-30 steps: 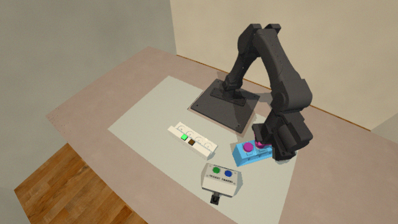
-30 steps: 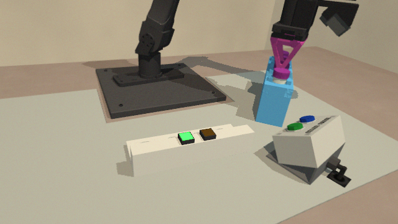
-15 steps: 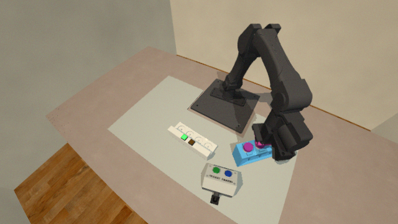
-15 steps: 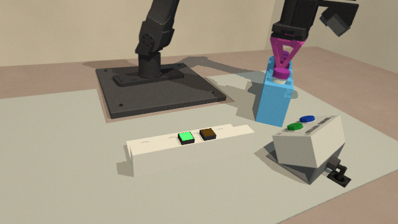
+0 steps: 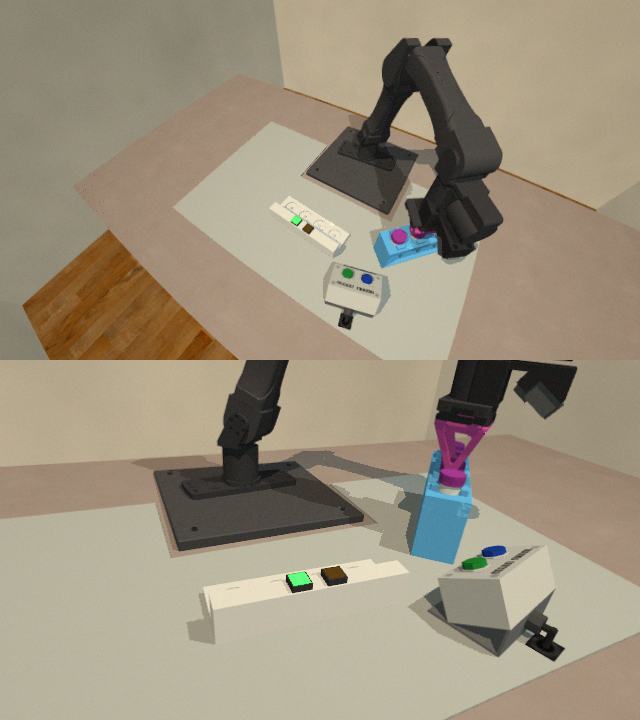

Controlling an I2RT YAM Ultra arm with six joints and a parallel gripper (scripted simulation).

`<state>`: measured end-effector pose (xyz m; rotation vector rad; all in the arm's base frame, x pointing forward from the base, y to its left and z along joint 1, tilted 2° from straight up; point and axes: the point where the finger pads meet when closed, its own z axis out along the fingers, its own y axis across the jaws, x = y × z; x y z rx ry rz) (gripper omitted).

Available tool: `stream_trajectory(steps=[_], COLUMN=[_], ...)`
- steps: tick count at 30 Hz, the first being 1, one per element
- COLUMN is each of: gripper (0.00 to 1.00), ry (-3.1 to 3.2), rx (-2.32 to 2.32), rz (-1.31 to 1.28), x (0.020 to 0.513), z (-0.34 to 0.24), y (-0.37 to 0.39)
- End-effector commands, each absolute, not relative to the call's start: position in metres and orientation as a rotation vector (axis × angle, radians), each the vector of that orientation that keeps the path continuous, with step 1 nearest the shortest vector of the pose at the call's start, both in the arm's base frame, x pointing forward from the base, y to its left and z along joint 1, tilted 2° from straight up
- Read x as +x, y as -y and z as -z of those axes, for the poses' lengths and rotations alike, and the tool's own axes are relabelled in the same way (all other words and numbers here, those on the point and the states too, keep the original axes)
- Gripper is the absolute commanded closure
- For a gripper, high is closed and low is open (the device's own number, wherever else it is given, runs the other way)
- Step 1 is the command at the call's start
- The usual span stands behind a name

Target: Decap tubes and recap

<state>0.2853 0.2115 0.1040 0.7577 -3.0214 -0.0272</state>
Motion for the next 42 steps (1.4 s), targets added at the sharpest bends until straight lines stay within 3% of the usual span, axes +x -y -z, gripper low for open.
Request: stream_trajectory(steps=[1, 8, 9, 22, 42], gripper=[1.00, 1.00, 0.51, 0.51, 0.51], ry=[3.068, 3.068, 3.068, 3.068, 3.068], rx=[0.583, 0.583, 0.583, 0.583, 0.583], rz=[0.035, 0.035, 0.035, 0.035, 0.035], x=[0.286, 0.286, 0.286, 0.286, 0.287], z=[-0.107, -0.107, -0.107, -0.107, -0.153], y=[-0.212, -0.212, -0.212, -0.212, -0.211])
